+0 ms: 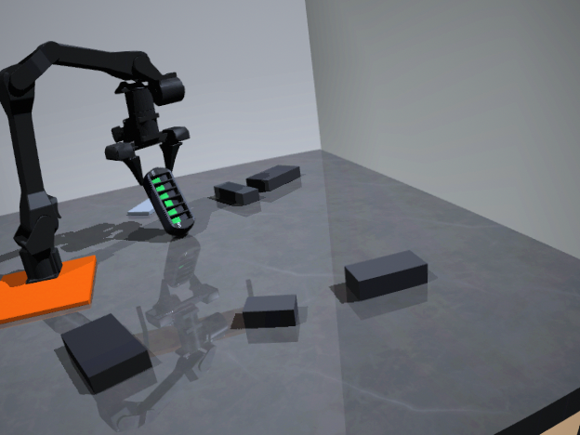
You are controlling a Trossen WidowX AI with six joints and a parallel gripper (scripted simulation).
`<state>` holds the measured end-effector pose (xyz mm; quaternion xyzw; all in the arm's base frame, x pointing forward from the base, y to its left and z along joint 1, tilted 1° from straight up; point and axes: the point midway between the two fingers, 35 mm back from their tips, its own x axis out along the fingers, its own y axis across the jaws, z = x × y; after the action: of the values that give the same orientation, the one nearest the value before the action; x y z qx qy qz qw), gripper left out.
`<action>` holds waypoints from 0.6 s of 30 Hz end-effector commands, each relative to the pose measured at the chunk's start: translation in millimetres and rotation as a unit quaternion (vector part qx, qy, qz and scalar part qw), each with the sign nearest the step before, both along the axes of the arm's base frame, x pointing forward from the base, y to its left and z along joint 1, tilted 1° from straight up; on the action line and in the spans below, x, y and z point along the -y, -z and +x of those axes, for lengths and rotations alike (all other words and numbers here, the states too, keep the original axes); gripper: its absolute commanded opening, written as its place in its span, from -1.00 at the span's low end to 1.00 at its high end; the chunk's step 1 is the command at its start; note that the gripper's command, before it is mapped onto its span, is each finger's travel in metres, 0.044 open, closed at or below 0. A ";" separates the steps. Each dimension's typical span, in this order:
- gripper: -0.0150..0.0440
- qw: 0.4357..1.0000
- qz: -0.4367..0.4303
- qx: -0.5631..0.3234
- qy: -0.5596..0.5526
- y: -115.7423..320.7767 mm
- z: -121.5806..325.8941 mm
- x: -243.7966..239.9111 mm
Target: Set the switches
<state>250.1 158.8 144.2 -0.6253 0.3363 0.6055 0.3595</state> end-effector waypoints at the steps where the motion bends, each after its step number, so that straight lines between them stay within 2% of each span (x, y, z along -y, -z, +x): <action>1: 0.65 1.000 -0.005 -0.006 0.005 5.7 -3.0 0.2; 18: 0.65 1.000 -0.004 -0.006 0.005 12.6 -8.6 -9.6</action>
<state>243.9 169.7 136.9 -0.6245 0.3357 0.6066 0.3597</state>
